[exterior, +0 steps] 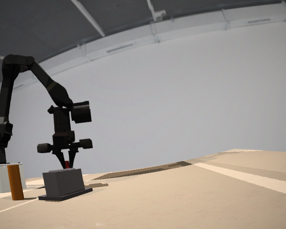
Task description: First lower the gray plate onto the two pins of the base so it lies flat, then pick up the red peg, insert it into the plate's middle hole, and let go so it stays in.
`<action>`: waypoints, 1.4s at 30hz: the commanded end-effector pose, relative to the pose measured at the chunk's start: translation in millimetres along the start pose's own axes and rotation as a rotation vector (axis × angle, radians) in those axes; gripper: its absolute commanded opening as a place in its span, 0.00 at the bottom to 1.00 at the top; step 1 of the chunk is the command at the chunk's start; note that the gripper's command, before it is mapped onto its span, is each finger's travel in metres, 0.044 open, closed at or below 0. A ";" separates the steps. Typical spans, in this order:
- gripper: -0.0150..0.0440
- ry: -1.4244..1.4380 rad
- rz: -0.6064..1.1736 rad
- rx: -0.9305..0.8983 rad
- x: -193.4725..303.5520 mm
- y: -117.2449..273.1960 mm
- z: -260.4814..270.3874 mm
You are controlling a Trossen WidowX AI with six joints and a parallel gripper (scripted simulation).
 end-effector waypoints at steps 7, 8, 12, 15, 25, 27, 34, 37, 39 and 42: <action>0.25 0.000 0.001 -0.009 1.3 27.9 5.3; 0.25 0.000 0.001 -0.009 1.4 31.0 5.6; 0.25 0.000 0.001 -0.009 1.7 43.4 6.7; 0.25 0.000 0.001 -0.009 1.9 52.8 7.2; 0.25 0.002 0.000 -0.002 0.4 67.6 7.7; 0.25 0.002 0.000 -0.003 -3.3 68.0 10.9; 0.25 0.003 -0.001 -0.005 -18.3 69.3 22.8; 0.25 0.001 -0.001 -0.006 -24.7 69.9 27.2; 0.25 0.000 -0.001 -0.006 -29.0 70.3 30.1; 0.25 -0.002 -0.001 -0.007 -35.7 70.9 34.3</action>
Point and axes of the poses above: the point midway between the two fingers, 35 mm back from their tips, its own y axis back along the fingers, its own z axis across the jaws, x = y × z, the point moved 6 cm from there along y, back along the fingers, and after that the axes turned 15 degrees about -y, right-handed, at the moved point
